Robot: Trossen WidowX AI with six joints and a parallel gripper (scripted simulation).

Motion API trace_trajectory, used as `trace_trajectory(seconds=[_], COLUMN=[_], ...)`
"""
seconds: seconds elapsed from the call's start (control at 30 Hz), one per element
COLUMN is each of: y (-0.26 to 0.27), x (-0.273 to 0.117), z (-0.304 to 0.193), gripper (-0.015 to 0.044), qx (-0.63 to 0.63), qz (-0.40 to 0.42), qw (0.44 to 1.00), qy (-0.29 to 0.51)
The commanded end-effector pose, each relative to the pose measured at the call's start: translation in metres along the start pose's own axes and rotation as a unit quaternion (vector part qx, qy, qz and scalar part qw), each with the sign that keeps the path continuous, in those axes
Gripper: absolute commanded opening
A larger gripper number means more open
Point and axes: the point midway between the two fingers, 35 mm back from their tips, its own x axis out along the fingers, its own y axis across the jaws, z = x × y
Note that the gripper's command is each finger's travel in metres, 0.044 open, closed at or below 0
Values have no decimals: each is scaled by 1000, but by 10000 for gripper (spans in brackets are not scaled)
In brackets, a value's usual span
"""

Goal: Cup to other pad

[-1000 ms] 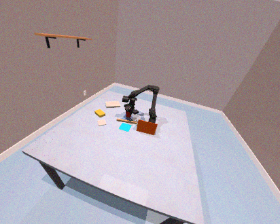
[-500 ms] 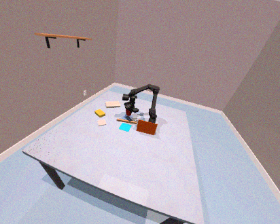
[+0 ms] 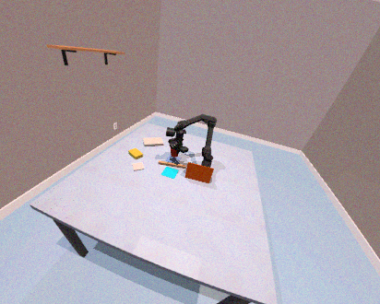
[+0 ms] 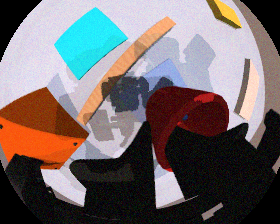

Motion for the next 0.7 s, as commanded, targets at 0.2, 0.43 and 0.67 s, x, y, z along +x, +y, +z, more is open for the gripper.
trace_trajectory(seconds=[0.2, 0.43, 0.67], y=[14, 25, 35], x=[-1, -2, -3], z=[18, 31, 44], gripper=[0, 0, 0], qx=[2, 3, 3], qz=[4, 6, 6], qw=[1000, 1000, 1000], qy=[-1, -1, -2])
